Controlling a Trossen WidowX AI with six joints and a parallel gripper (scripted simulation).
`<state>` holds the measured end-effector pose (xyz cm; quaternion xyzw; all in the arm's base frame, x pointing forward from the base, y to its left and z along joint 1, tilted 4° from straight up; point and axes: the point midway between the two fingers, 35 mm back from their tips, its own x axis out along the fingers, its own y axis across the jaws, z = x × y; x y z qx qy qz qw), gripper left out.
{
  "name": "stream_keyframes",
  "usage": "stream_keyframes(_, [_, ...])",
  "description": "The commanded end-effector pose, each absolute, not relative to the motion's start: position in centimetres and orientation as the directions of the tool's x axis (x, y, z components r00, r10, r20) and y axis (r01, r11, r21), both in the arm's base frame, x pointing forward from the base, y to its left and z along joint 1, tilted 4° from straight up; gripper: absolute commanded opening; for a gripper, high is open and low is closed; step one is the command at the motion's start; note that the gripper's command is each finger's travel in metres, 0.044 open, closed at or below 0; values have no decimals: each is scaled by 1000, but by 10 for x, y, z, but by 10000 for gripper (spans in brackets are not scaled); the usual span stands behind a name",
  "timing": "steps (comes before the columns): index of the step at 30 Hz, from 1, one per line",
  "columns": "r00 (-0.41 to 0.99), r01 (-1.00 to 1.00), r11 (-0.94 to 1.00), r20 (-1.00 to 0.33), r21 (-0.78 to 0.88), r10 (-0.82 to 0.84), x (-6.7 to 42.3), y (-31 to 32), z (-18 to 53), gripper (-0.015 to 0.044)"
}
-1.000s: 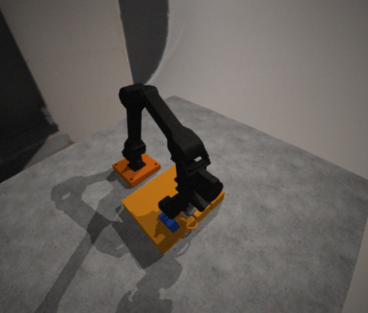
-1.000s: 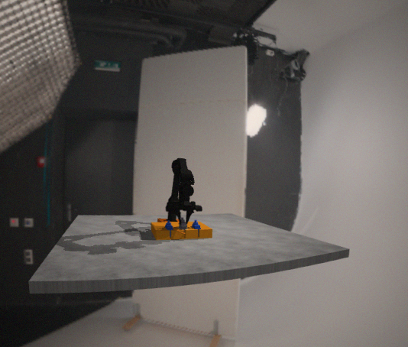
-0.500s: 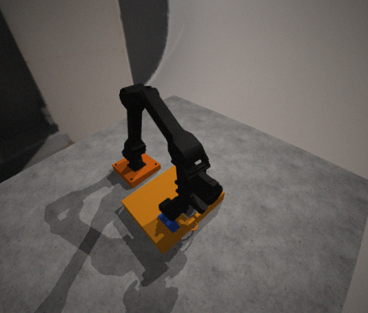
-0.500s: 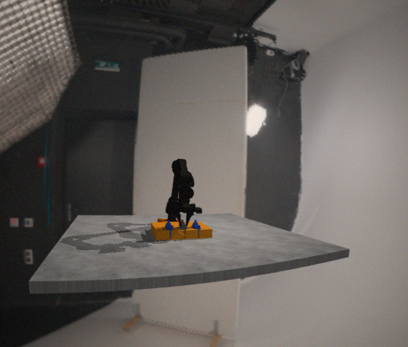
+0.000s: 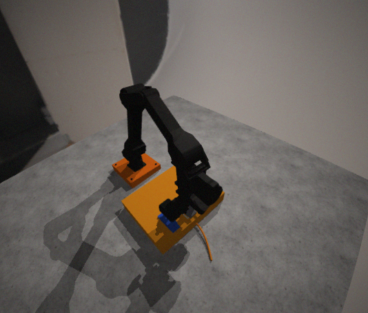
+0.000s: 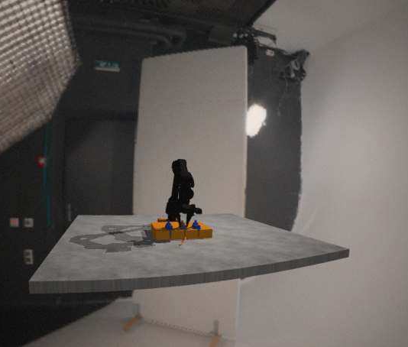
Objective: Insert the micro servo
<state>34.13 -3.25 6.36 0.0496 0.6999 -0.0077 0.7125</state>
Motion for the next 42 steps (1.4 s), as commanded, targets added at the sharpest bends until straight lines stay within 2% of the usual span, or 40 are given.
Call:
stream_keyframes(1, [20,82,995,-998,59,58,341,-33,71,187])
stream_keyframes(4, [20,82,995,-998,59,58,339,-34,95,187])
stream_keyframes(9, [20,82,995,-998,59,58,337,-34,98,187])
stream_keyframes(13, [22,84,995,-998,59,58,320,-34,109,292])
stream_keyframes(19, [15,84,995,-998,59,58,257,-31,147,440])
stream_keyframes(23, [10,83,995,-998,59,58,229,-29,158,440])
stream_keyframes(30, [11,83,995,-998,59,58,229,-29,160,440])
stream_keyframes(37, [28,85,995,-998,58,56,229,-31,204,440])
stream_keyframes(42, [29,85,995,-998,58,56,228,-32,206,440])
